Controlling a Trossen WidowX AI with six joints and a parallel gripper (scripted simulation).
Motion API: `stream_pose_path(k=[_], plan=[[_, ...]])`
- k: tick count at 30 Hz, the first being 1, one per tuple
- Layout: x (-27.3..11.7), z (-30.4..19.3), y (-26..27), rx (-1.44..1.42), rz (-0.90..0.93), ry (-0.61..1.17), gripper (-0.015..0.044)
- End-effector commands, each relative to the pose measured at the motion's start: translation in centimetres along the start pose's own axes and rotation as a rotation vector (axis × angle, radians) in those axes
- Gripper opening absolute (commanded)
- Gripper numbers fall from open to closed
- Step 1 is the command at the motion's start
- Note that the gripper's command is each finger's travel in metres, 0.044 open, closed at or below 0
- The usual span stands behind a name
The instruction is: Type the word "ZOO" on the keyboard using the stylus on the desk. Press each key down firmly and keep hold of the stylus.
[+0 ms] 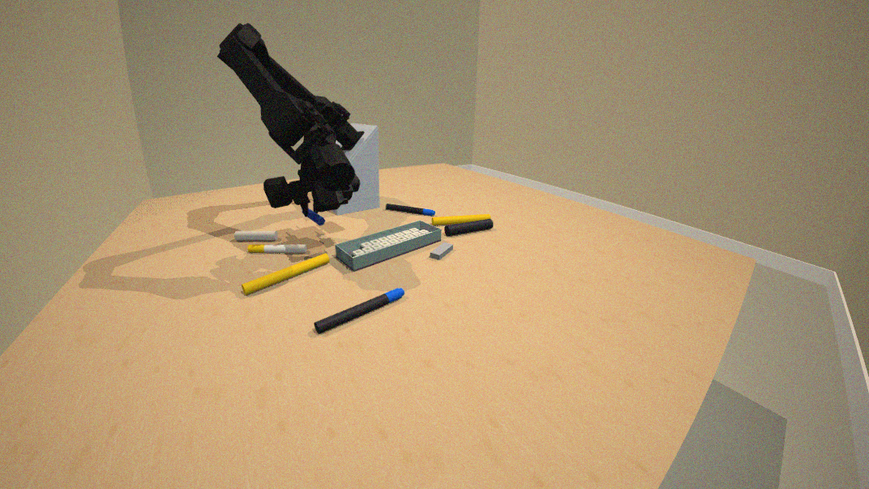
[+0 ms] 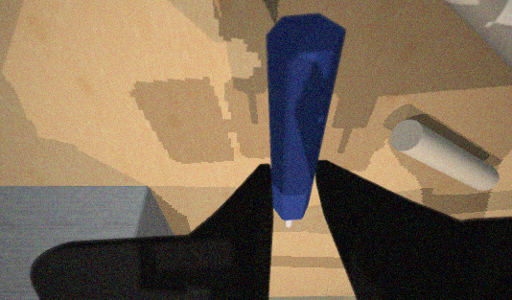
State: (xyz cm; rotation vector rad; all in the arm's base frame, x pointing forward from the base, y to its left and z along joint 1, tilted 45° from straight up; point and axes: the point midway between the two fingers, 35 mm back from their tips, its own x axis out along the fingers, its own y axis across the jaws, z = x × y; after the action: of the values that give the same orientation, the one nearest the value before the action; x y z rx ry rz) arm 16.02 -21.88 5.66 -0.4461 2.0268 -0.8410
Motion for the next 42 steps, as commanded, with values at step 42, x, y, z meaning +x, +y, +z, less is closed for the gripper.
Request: stream_pose_path(k=[42], plan=[[-10.4, 7.6, 13.7, -0.561, 0.170, -1.479, 0.0000]])
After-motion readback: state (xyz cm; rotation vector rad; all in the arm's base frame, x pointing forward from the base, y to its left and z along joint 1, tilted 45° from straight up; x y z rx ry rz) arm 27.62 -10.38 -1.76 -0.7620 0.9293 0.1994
